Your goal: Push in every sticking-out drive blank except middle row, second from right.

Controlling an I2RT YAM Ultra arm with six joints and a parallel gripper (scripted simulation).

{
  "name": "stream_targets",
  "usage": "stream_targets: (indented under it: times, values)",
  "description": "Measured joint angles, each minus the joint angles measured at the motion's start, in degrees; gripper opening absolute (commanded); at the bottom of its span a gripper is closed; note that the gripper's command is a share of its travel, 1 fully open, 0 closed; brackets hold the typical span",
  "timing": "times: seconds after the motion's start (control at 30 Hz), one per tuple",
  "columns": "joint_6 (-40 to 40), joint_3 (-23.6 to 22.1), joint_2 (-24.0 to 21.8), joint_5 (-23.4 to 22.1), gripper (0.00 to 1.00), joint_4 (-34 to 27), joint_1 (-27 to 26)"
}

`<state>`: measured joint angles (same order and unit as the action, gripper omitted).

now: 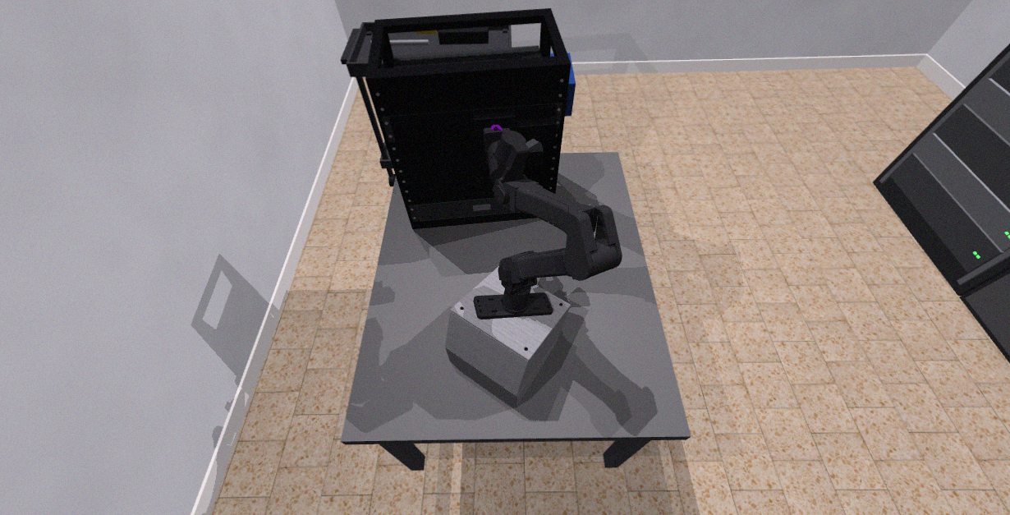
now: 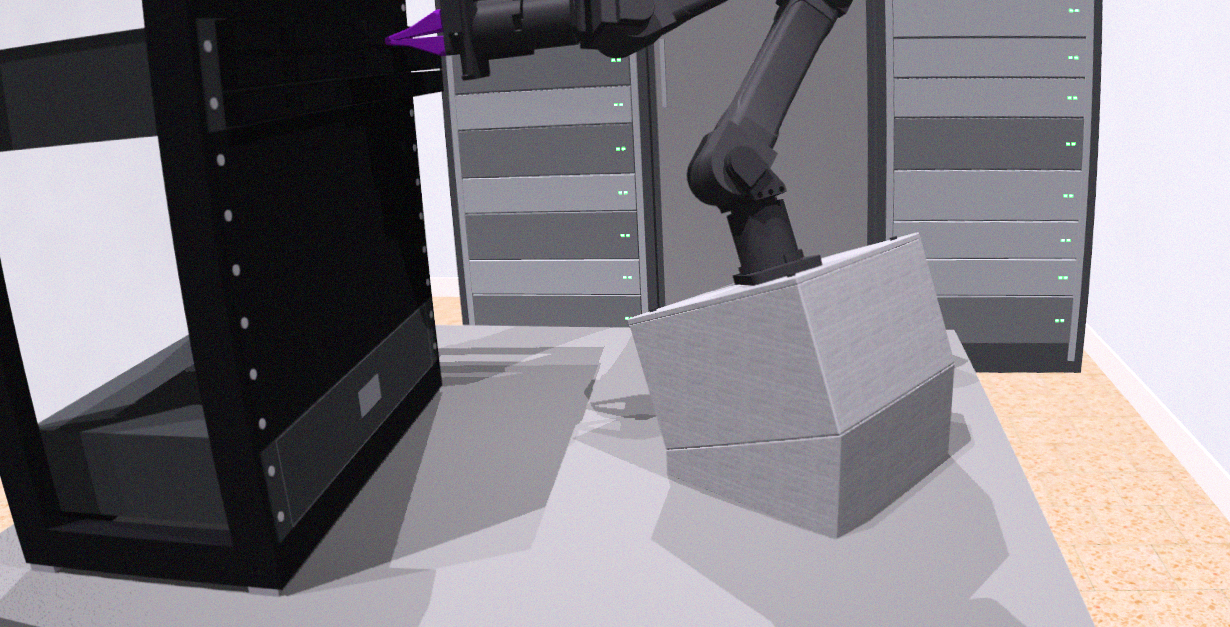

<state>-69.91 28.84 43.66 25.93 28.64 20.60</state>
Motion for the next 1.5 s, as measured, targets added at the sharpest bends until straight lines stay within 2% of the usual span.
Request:
stream_targets:
  times: [0.27,0.5,1.27,1.5]
  values:
    - [-0.1,0.1,0.0,0.0,0.00,-0.1,0.0]
    - [-0.2,2.4,2.2,-0.1,0.00,-1.6,-0.7]
    - [-0.2,2.5,2.2,-0.1,0.00,-1.9,-0.7]
    - [-0.2,4.3,3.2,0.2,0.00,-3.8,-0.9]
